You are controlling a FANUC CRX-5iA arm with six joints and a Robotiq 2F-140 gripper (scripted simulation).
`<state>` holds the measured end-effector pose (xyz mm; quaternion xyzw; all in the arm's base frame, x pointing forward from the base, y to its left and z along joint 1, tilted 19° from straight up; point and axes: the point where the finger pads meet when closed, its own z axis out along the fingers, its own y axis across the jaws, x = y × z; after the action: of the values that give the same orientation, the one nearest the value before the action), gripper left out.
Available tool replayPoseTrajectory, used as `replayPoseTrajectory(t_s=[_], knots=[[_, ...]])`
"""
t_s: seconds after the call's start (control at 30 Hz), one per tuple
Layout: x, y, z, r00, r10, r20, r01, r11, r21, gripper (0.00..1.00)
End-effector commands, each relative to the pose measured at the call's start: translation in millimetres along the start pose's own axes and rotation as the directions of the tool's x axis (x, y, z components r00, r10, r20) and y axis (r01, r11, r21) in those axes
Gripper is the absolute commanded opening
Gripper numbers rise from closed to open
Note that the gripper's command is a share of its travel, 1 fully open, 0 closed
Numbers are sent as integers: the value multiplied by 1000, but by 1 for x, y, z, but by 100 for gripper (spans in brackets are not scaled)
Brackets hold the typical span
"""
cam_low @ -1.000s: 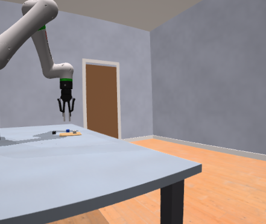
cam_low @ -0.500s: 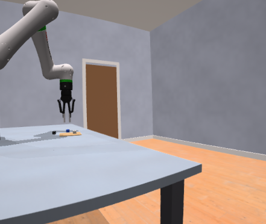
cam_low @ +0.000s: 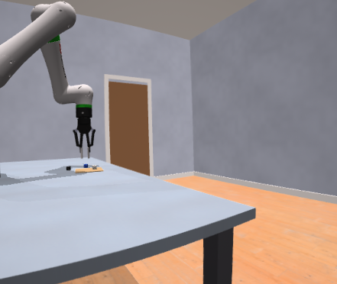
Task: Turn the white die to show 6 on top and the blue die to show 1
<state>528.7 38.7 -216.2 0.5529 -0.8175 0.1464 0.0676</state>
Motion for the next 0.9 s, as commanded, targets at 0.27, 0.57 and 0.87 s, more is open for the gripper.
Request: replayPoseTrajectory(t_s=[0.27, 0.57, 0.87], knots=[[0, -1, 16, 1000, 0, 0, 0, 1000, 1, 21], [0, -1, 23, 1000, 0, 0, 0, 1000, 1, 21], [0, -1, 25, 1000, 0, 0, 0, 1000, 1, 21]])
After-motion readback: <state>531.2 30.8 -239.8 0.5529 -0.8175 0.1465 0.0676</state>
